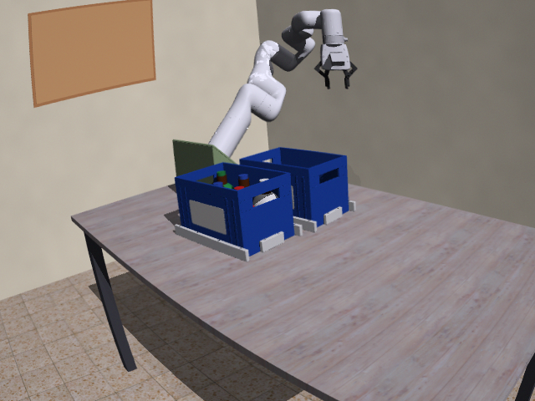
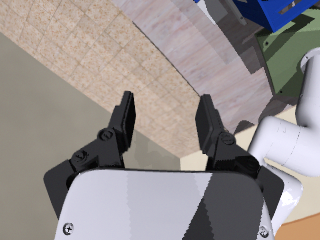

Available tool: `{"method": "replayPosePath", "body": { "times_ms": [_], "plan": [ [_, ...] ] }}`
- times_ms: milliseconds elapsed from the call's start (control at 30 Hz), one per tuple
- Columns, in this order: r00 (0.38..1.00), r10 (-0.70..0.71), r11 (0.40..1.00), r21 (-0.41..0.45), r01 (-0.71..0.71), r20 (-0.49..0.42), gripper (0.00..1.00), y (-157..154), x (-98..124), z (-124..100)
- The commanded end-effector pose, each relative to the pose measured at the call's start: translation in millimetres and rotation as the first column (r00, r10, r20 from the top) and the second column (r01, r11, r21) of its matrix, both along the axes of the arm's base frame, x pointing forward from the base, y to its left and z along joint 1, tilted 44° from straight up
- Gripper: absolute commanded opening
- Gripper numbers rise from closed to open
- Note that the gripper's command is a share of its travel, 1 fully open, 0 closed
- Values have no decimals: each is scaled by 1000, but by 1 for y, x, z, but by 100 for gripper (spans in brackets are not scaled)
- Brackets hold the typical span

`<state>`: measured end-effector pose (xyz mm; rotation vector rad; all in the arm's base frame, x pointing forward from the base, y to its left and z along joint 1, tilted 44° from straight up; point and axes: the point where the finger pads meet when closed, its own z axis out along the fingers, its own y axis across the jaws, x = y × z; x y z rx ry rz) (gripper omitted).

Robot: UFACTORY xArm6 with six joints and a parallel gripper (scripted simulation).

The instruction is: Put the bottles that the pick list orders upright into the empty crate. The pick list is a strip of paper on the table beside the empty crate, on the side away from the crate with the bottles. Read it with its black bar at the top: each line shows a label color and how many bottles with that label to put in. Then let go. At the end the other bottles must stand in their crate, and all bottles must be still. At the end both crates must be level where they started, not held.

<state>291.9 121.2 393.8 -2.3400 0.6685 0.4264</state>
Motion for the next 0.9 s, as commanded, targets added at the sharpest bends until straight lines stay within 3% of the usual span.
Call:
{"method": "replayPosePath", "body": {
  "times_ms": [0, 700, 800, 867],
  "plan": [
    [999, 27, 999, 17, -27, 24, 65, 11, -12, 9],
    [999, 27, 999, 17, -27, 24, 65, 11, -12, 9],
    [991, 98, 995, 25, -101, 93, 65, 21, -15, -1],
    [991, 98, 995, 25, -101, 93, 65, 21, -15, -1]
  ]
}}
